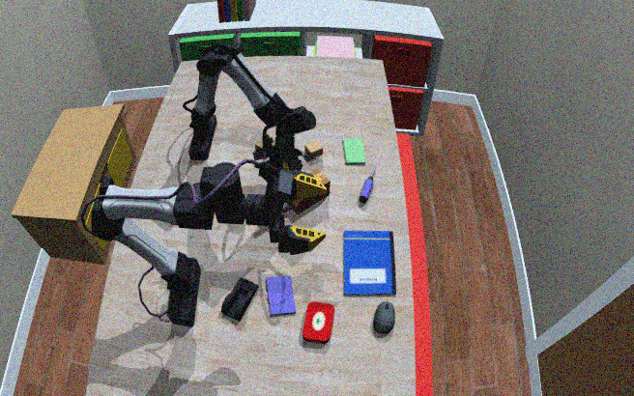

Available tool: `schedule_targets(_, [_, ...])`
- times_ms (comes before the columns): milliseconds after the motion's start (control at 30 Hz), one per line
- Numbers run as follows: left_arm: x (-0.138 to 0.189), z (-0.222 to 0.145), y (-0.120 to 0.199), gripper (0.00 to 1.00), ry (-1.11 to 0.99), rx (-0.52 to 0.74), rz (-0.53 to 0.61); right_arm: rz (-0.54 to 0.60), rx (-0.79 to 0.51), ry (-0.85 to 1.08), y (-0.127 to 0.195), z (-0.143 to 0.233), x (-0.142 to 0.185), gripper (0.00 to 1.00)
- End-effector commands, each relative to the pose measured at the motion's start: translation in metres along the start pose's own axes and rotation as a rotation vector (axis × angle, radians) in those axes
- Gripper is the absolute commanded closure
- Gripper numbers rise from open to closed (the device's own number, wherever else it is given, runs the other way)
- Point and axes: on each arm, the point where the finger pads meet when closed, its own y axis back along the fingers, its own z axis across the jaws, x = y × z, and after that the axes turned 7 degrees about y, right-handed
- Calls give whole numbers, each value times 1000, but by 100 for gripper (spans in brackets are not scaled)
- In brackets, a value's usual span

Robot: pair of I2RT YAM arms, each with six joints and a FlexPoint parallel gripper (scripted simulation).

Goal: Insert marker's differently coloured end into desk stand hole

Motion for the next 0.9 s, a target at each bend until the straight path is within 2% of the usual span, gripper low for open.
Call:
schedule_targets(0, [-20,22,13,55,-71,-37,-16,-21,-15,6,1,4,-5,0])
schedule_targets(267, [-3,3,-3,55,-39,-7,-17,-21,-15,6,1,4,-5,0])
schedule_targets(367, [-4,7,3,55,-46,-22,-13,-21,-15,6,1,4,-5,0])
schedule_targets(433, [1,-5,-3,55,-12,2,-13,-21,-15,6,1,4,-5,0])
schedule_targets(533, [-12,14,1,55,-61,-29,-18,-21,-15,6,1,4,-5,0])
schedule_targets(867, [-14,14,1,55,-58,-25,-18,-21,-15,6,1,4,-5,0])
